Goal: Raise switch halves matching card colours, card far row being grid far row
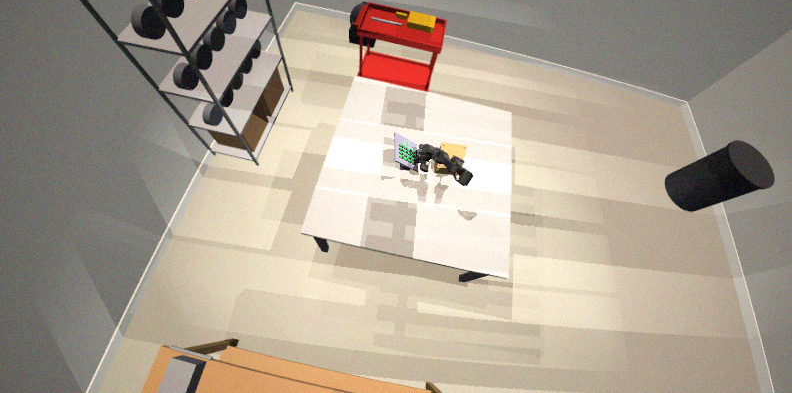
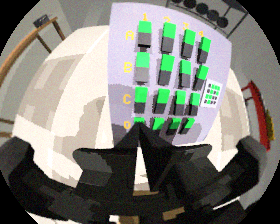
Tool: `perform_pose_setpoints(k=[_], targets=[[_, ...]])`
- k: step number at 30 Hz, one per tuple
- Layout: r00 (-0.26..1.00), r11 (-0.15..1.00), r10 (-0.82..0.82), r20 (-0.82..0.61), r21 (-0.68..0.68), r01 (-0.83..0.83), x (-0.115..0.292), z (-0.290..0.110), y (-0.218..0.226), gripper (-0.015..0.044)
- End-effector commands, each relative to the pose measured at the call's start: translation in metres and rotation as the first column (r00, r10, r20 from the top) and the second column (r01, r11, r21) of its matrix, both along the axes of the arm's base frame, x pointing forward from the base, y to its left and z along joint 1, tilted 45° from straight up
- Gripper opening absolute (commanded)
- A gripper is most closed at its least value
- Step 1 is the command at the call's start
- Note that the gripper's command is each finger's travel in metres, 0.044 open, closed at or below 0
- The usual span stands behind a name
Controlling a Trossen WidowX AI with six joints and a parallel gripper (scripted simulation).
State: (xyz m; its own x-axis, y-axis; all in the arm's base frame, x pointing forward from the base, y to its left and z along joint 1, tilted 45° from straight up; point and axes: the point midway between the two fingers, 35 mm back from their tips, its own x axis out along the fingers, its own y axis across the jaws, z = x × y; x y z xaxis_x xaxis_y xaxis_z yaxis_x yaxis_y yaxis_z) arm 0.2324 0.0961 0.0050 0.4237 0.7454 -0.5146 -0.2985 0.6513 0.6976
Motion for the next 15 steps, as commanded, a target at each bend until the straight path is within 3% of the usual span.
perform_pose_setpoints(k=[1, 15], targets=[[1.0, 1.0, -0.005, -0.002, -0.002, 0.005, 0.0003, -0.0005, -0.0003, 0.0], [1.0, 1.0, -0.005, -0.002, -0.002, 0.005, 0.001, -0.0013, 0.0009, 0.0]])
